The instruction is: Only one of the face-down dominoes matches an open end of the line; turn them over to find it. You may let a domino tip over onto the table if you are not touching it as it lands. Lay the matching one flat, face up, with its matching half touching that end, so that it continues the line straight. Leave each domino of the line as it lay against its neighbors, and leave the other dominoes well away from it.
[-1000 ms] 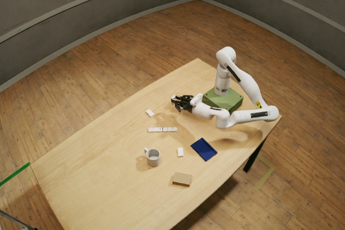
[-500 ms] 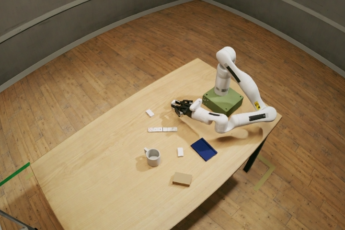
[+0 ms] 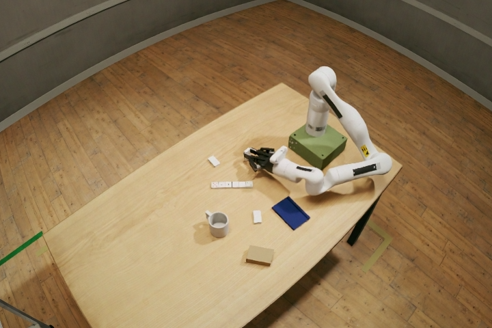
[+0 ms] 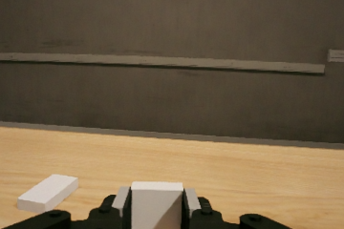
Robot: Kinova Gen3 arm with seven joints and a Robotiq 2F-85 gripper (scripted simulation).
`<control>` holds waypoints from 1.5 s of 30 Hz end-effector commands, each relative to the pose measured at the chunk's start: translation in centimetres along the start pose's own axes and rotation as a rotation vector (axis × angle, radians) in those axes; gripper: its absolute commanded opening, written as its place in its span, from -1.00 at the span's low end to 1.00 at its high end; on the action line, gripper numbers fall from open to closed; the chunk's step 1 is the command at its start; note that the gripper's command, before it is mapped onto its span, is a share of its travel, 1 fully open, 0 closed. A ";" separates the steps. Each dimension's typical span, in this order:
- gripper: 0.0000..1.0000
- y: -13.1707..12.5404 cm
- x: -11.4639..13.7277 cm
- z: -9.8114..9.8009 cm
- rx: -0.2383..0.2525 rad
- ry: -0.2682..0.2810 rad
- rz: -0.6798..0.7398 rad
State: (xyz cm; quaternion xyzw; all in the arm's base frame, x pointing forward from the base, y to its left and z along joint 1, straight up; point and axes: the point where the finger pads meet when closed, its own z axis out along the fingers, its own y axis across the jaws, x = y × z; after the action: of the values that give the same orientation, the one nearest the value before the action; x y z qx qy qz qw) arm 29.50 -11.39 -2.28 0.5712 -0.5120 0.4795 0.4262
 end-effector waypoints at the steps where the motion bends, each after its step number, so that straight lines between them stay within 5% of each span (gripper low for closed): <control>1: -0.39 0.0 -0.3 0.0 0.000 0.001 0.001; 33: -0.39 0.0 -0.7 0.1 0.000 0.001 0.001; 34: -0.03 0.0 -0.7 0.1 0.000 0.001 0.001; 45: -0.03 0.0 -0.7 0.1 0.000 0.001 0.001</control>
State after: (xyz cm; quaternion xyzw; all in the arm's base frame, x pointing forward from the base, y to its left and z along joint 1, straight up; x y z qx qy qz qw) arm 29.52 -11.39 -3.05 0.5711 -0.5117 0.4798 0.4263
